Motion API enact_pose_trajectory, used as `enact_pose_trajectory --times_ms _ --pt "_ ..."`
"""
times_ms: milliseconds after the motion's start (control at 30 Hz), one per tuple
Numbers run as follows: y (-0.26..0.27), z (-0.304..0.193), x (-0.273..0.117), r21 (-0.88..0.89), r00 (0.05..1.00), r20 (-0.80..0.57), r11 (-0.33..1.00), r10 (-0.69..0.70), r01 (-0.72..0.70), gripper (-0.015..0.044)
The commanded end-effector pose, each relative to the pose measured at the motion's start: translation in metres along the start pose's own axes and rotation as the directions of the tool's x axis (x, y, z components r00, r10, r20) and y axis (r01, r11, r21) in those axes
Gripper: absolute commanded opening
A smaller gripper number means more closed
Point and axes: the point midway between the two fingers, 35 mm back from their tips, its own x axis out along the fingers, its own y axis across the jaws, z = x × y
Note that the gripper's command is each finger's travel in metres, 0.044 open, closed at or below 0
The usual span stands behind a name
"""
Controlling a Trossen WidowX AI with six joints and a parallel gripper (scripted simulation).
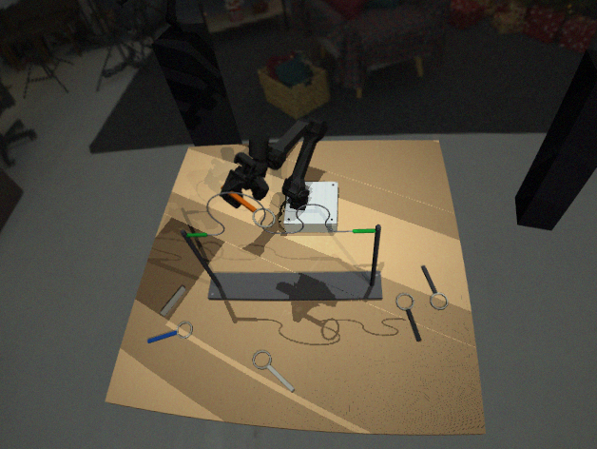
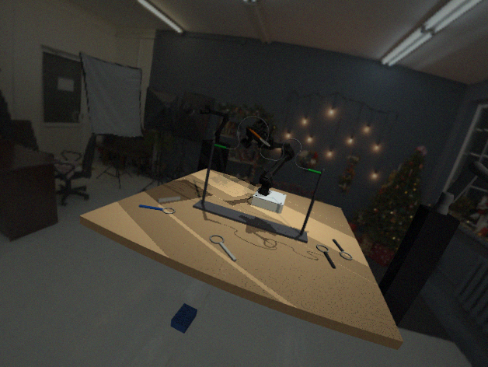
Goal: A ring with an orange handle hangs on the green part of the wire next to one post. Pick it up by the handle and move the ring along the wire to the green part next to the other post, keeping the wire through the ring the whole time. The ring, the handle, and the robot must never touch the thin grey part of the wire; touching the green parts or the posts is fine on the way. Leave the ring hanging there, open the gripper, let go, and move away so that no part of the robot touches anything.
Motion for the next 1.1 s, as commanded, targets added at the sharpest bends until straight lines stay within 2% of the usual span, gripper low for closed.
enact_pose_trajectory --times_ms 0,500,1067 --pt "0.003 0.001 0.000 -0.027 1.000 0.007 1.000 -0.012 0.012 -0.0150" --pt "0.024 -0.001 -0.002 0.026 1.000 -0.002 1.000 0.018 -0.018 -0.0150" --pt "0.076 0.008 -0.014 0.311 0.983 -0.014 0.935 0.184 -0.171 -0.0150"
